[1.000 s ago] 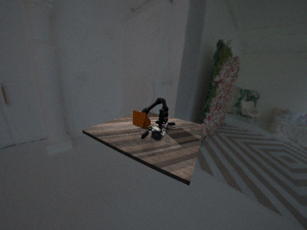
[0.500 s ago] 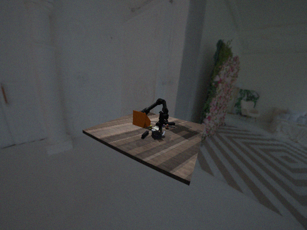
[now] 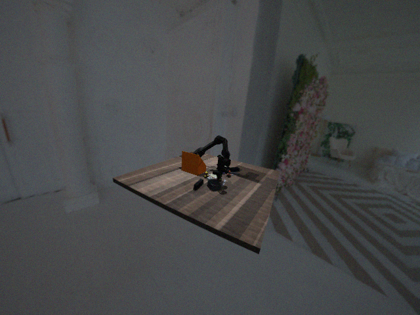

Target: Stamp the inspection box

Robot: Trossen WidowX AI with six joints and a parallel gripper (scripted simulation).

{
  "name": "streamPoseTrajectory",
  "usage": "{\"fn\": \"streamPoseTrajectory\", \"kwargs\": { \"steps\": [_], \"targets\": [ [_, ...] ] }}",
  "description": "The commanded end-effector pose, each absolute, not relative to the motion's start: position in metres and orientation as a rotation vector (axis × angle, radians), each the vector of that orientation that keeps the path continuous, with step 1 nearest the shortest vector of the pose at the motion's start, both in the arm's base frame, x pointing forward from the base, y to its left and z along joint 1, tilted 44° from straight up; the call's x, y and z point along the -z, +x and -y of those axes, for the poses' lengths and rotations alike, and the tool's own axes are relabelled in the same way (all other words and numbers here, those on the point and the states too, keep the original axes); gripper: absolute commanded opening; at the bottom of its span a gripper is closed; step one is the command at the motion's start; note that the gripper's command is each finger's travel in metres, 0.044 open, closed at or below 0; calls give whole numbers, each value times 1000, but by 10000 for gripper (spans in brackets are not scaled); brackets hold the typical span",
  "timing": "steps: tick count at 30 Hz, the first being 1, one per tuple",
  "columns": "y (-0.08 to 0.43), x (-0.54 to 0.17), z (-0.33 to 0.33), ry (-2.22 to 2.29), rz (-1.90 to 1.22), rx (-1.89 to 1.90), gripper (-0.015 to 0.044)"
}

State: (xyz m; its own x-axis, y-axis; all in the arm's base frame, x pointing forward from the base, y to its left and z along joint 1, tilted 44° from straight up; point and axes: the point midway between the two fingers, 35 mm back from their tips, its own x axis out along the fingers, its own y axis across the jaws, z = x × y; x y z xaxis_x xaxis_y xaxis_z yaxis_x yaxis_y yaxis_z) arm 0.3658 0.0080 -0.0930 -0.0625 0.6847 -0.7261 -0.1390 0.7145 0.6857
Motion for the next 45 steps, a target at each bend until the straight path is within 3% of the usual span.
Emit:
{"fn": "streamPoseTrajectory", "kwargs": {
  "steps": [1, 9, 19, 23, 30, 45],
  "targets": [
    [363, 98, -13, 482, -1494, -717, 0],
    [361, 104, -20, 483, -1494, -718, 0],
    [363, 102, -18, 472, -1492, -719, 252],
    [366, 95, -10, 472, -1493, -717, 252],
    [371, 20, 62, 479, -1496, -714, 252],
    [371, 17, 64, 479, -1496, -714, 252]
  ]
}}
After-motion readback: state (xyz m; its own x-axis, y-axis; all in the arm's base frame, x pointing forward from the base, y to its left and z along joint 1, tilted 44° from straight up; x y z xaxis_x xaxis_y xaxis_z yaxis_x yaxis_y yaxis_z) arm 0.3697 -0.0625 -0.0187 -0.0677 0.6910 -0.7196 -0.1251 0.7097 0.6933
